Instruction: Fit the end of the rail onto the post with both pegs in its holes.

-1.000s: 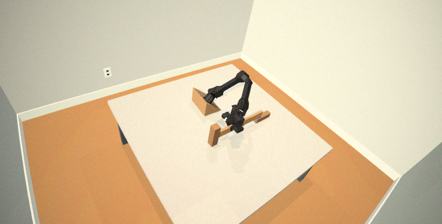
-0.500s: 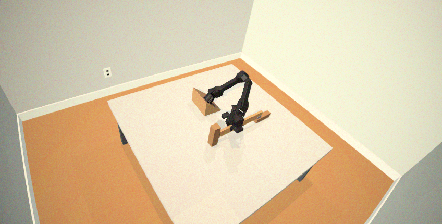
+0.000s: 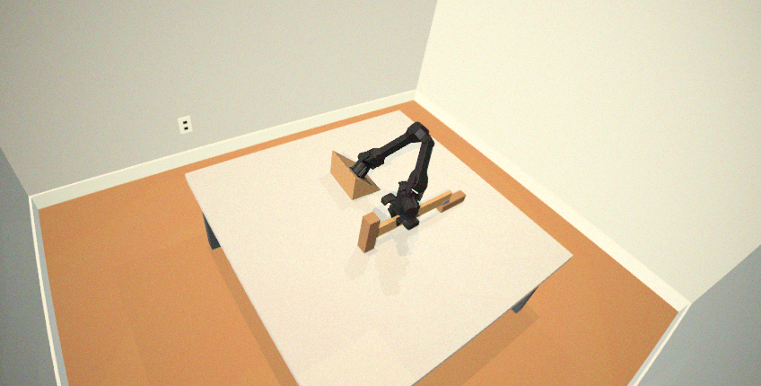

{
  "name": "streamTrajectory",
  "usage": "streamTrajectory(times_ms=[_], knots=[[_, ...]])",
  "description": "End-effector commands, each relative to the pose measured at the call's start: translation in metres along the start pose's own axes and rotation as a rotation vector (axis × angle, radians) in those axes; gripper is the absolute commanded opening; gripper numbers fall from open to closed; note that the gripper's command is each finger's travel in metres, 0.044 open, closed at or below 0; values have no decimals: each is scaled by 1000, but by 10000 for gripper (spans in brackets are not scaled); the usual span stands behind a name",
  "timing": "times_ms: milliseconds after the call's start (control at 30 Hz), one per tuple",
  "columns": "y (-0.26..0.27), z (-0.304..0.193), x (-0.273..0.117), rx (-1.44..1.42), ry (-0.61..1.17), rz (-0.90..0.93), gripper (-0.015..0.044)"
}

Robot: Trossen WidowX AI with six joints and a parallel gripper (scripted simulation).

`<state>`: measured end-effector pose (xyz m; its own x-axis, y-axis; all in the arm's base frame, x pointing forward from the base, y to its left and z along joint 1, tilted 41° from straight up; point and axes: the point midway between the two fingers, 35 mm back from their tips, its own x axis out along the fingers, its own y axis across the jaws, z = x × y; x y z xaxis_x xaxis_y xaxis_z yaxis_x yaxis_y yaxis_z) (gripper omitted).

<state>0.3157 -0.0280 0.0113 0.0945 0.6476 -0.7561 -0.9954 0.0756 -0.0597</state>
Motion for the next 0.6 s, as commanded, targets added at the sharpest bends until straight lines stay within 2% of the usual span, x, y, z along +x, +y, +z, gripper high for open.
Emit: streamTrajectory(times_ms=[0, 567], knots=[[-1, -3, -1, 2, 10, -7, 0], [0, 2, -1, 2, 10, -7, 0]])
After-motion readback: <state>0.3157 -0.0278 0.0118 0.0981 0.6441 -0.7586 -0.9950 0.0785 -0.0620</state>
